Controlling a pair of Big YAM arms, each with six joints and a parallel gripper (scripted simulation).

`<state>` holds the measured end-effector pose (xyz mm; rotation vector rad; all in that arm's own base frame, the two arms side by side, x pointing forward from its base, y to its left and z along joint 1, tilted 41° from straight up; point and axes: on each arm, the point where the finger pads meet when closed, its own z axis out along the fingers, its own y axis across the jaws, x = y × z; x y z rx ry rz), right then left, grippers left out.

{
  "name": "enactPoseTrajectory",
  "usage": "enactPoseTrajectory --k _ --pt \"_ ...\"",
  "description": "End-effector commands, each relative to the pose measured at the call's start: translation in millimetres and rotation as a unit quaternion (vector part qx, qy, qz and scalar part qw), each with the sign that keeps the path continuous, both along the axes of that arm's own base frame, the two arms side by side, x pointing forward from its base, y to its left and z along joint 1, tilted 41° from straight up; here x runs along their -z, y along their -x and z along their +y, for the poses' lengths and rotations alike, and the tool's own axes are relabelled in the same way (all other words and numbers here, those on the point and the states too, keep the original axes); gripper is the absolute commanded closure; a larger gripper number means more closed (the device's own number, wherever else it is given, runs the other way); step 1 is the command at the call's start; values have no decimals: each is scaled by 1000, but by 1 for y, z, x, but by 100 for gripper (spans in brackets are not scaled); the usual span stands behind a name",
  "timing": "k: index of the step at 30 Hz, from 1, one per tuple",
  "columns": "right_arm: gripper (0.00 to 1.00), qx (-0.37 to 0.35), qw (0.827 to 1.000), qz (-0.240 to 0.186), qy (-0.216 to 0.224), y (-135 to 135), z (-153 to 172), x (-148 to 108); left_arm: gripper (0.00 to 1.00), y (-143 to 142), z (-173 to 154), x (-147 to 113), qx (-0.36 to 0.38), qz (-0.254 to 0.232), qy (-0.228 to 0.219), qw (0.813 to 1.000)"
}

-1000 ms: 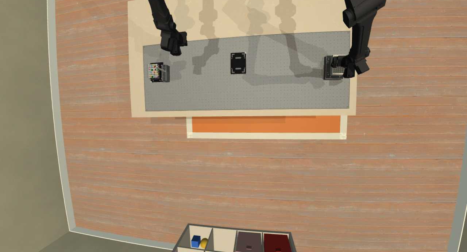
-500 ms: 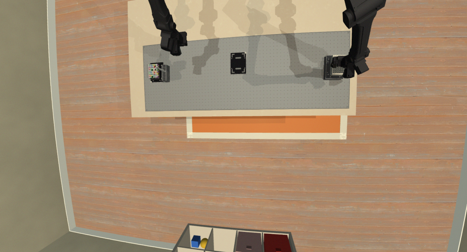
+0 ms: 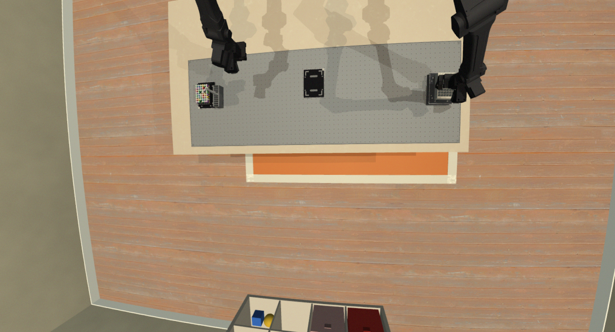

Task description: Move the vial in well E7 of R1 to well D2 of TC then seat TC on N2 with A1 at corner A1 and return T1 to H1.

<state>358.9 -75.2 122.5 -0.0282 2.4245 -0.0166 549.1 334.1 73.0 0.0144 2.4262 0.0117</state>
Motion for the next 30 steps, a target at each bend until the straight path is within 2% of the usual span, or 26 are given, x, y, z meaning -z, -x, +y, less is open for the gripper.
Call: enactPoseTrajectory --k 1,30 --pt "76 4 1000 -8 0 -4 -2 -8 100 -13 3 -5 -2 -9 -4 1000" --pt "76 4 1000 -8 0 -4 -2 -8 100 -15 2 -2 -1 -9 -3 1000"
